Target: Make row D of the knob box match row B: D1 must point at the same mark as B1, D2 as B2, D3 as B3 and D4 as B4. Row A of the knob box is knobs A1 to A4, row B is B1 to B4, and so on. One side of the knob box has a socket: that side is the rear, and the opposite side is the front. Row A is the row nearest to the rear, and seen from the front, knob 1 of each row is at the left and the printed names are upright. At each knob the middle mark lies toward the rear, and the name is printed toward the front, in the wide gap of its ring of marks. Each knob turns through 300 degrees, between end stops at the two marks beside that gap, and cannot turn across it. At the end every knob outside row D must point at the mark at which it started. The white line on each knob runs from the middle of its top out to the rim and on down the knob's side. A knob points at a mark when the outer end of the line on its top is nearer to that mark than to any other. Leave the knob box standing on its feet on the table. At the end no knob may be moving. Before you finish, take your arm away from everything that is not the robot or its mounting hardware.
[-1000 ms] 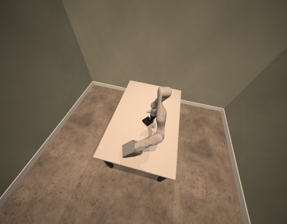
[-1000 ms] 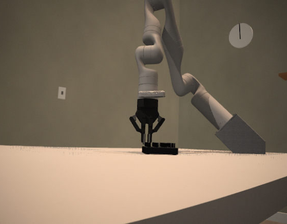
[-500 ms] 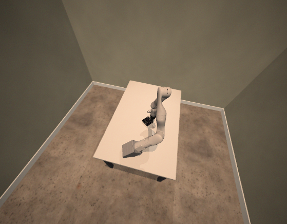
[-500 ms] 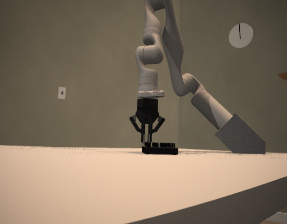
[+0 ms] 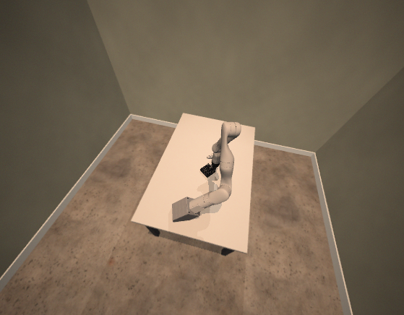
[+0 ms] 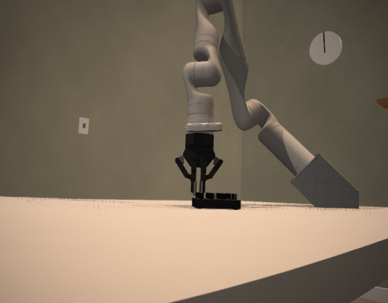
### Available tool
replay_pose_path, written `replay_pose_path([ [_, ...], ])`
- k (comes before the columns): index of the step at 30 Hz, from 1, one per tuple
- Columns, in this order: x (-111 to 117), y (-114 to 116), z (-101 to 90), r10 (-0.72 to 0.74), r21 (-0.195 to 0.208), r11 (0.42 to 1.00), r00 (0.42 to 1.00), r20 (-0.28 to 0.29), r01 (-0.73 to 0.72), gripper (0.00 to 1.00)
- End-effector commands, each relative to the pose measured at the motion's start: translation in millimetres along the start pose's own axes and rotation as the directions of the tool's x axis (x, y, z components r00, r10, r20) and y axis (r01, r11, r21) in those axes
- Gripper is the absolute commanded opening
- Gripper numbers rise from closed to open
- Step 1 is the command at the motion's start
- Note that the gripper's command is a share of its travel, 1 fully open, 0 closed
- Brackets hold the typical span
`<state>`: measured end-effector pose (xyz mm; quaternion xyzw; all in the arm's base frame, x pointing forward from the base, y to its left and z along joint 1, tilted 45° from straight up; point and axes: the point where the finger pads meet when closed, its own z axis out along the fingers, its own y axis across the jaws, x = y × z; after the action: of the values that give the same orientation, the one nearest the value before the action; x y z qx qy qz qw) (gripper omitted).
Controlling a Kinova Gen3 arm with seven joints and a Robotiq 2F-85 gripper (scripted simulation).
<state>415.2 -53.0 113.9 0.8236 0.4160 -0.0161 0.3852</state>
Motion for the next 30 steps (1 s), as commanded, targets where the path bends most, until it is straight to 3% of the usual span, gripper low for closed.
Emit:
replay_pose_path([
  [1, 0.6, 0.1, -0.3, 0.000, -0.001, 1.000, 1.000, -0.001, 0.000, 0.08],
  [10, 0.6, 0.1, -0.3, 0.000, -0.001, 1.000, 1.000, -0.001, 0.000, 0.08],
  [11, 0.6, 0.1, -0.3, 0.000, -0.001, 1.000, 1.000, -0.001, 0.000, 0.19],
  [30, 0.6, 0.1, -0.3, 0.000, -0.001, 1.000, 1.000, -0.001, 0.000, 0.19],
])
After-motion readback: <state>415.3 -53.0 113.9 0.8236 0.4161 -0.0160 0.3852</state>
